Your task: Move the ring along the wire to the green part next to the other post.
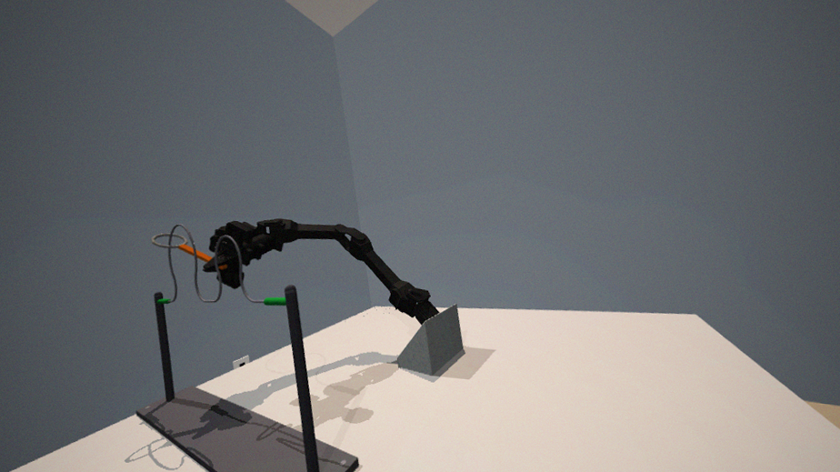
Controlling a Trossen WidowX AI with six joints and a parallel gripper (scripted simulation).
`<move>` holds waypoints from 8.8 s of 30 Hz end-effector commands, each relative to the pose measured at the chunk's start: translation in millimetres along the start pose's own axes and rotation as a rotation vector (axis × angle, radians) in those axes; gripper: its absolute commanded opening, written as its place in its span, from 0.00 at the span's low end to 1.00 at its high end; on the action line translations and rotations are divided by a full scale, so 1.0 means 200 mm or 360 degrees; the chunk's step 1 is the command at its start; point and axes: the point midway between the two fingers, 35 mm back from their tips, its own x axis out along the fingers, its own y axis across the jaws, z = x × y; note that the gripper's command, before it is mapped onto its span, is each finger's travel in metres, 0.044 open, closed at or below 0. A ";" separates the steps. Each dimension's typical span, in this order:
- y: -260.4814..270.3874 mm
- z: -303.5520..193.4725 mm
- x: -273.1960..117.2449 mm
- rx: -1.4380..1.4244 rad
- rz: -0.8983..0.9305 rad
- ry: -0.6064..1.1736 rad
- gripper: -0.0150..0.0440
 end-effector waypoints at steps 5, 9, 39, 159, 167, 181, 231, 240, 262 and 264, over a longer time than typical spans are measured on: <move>-0.02 0.00 0.00 -0.0152 -0.0076 -0.0003 0.00; -0.03 0.00 0.00 -0.0225 -0.0113 -0.0006 0.00; -0.10 0.02 0.00 -0.0773 -0.0391 -0.0037 0.00; -0.18 0.24 -0.10 -0.2993 -0.1439 -0.0251 0.00; -0.16 0.23 -0.13 -0.3079 -0.1585 -0.0202 0.00; -0.13 0.25 -0.15 -0.3342 -0.1756 -0.0210 0.00; -0.11 0.28 -0.17 -0.4057 -0.2091 -0.0303 0.00; -0.19 0.26 -0.16 -0.3951 -0.2047 -0.0288 0.00; -0.48 0.08 -0.07 -0.3313 -0.1763 -0.0202 0.00; -0.50 0.05 -0.05 -0.3242 -0.1730 -0.0193 0.00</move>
